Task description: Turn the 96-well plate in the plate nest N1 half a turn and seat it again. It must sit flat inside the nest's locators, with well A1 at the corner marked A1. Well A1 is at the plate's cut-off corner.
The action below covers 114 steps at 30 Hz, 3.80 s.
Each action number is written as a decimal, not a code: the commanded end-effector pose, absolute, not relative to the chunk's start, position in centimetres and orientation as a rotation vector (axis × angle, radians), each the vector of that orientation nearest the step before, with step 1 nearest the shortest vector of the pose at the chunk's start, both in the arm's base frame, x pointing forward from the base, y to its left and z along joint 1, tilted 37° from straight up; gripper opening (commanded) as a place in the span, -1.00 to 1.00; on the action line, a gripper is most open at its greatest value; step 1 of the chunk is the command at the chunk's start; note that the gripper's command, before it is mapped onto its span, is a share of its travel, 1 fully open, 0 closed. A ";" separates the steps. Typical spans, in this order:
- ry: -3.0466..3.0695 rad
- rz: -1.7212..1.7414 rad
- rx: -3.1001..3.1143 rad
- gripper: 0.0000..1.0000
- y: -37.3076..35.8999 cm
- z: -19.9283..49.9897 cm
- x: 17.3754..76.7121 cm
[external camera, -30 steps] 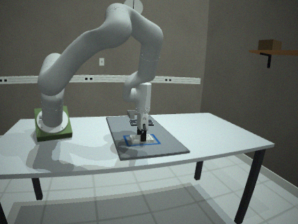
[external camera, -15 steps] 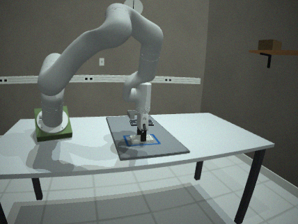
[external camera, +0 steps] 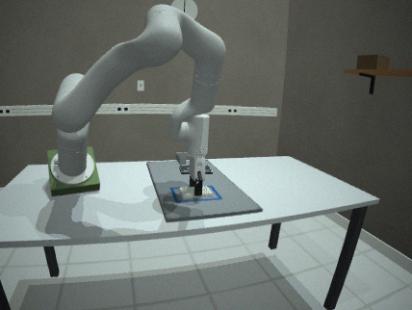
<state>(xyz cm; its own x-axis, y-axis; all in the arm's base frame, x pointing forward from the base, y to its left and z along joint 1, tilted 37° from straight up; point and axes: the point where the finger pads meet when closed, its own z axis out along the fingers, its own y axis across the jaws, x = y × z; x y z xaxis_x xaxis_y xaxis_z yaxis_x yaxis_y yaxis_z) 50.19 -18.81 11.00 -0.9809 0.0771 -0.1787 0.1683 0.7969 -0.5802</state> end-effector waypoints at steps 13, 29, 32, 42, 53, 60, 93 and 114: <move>2.837 -0.936 0.195 1.00 -17.0 13.4 50.0; 2.837 -0.936 0.195 1.00 -14.8 16.4 49.6; 2.837 -0.936 0.195 1.00 -14.3 17.0 49.5; 2.837 -0.936 0.195 1.00 -13.4 18.2 49.4; 2.837 -0.936 0.195 1.00 -13.4 18.2 49.4; 2.811 -0.923 0.288 1.00 -13.4 18.2 49.4; 2.186 -0.650 1.449 1.00 -13.4 18.2 49.4; 1.675 -0.453 1.922 1.00 -13.4 18.2 49.4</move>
